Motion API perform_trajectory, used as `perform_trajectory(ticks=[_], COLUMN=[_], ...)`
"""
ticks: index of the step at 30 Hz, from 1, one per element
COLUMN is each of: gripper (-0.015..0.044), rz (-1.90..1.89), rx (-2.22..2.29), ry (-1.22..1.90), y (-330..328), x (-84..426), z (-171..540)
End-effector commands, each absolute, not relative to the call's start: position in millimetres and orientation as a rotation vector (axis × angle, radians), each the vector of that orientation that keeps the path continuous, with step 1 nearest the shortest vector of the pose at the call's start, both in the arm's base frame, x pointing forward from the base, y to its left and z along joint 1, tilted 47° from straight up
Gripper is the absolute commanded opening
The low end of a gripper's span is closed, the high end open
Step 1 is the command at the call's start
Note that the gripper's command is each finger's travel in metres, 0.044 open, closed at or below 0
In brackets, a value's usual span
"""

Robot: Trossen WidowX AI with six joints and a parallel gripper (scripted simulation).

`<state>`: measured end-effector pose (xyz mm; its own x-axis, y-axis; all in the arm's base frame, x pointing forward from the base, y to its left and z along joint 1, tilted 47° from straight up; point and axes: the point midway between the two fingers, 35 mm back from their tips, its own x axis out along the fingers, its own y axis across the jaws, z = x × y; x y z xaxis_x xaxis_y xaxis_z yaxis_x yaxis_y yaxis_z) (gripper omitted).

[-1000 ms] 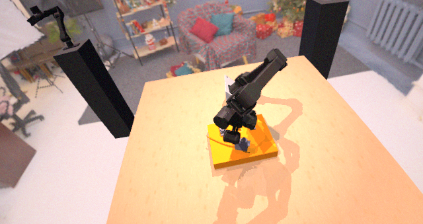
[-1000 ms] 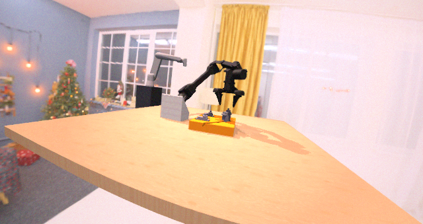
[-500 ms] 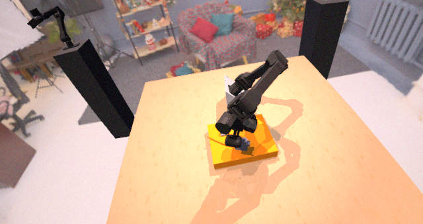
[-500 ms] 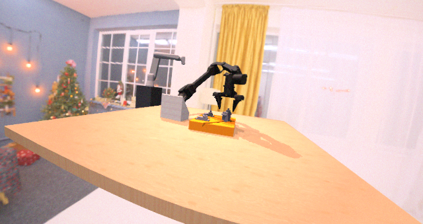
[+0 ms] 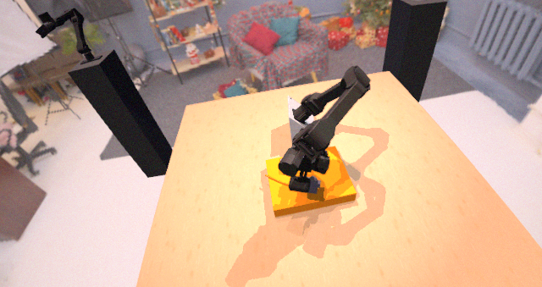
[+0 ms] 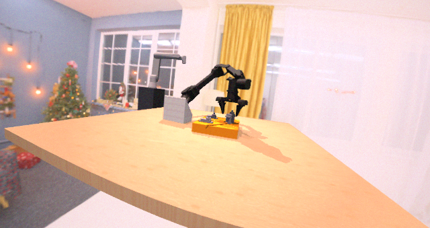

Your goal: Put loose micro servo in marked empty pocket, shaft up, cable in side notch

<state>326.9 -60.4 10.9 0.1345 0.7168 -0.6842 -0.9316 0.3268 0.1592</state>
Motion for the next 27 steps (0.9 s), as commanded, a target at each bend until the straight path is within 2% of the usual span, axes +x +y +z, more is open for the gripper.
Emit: perform_trajectory(ticks=[1, 10, 15, 18, 27], gripper=[0.0361, 0.0125, 0.0092, 0.0013, 0.0000], rz=[1.228, 1.228, 1.228, 1.227, 1.227], rx=[-0.334, -0.334, -0.334, -0.335, -0.335], ry=[0.761, 0.761, 0.761, 0.762, 0.763], y=[-58.4, -58.4, -58.4, -62.3, -78.7], x=[326.7, 326.7, 326.7, 326.2, 318.6], z=[9.5, 9.5, 9.5, 13.0, 30.6])
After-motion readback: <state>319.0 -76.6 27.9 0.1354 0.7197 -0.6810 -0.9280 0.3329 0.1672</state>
